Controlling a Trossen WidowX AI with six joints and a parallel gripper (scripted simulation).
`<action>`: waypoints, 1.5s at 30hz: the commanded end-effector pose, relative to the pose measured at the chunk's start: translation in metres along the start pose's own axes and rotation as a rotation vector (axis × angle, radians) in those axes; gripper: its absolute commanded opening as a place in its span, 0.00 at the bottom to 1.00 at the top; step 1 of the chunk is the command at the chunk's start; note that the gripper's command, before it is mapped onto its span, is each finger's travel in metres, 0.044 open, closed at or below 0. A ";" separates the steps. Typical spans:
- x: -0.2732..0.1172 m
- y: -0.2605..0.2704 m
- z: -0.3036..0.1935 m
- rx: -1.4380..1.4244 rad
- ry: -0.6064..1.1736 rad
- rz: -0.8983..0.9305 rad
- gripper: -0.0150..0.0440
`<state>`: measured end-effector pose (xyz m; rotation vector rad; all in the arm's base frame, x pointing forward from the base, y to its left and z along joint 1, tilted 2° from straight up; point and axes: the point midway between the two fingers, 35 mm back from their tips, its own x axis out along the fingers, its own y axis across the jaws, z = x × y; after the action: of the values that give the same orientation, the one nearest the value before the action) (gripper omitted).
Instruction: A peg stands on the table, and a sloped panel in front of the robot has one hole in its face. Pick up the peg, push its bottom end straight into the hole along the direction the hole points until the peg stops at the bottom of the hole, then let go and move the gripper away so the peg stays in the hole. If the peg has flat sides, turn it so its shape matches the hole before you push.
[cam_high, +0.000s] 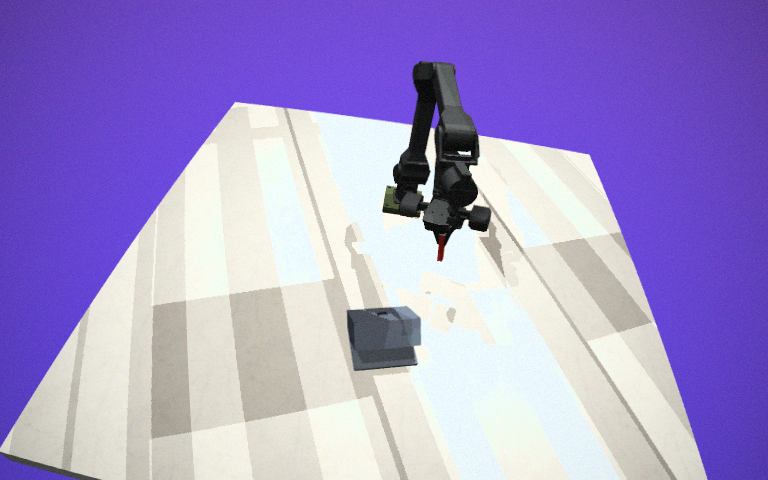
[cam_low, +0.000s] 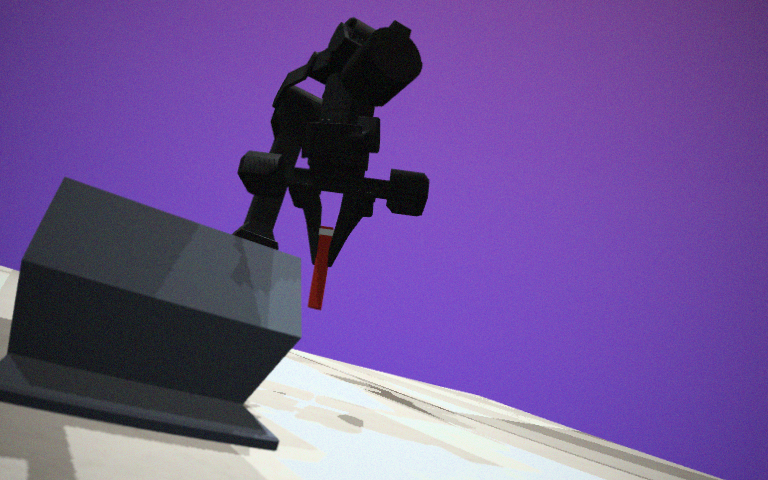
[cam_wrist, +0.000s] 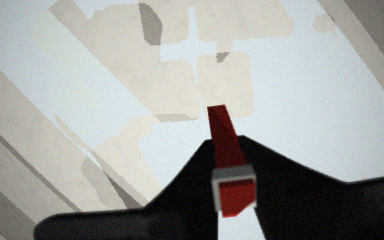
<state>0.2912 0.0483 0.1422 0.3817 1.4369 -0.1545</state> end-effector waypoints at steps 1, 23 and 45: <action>-0.001 -0.002 0.005 -0.020 -0.017 0.018 0.25; -0.005 -0.018 0.031 -0.124 -0.111 0.081 0.25; -0.012 -0.039 0.057 -0.234 -0.223 0.116 0.25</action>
<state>0.3275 -0.0052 0.1507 0.2590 1.2147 0.0502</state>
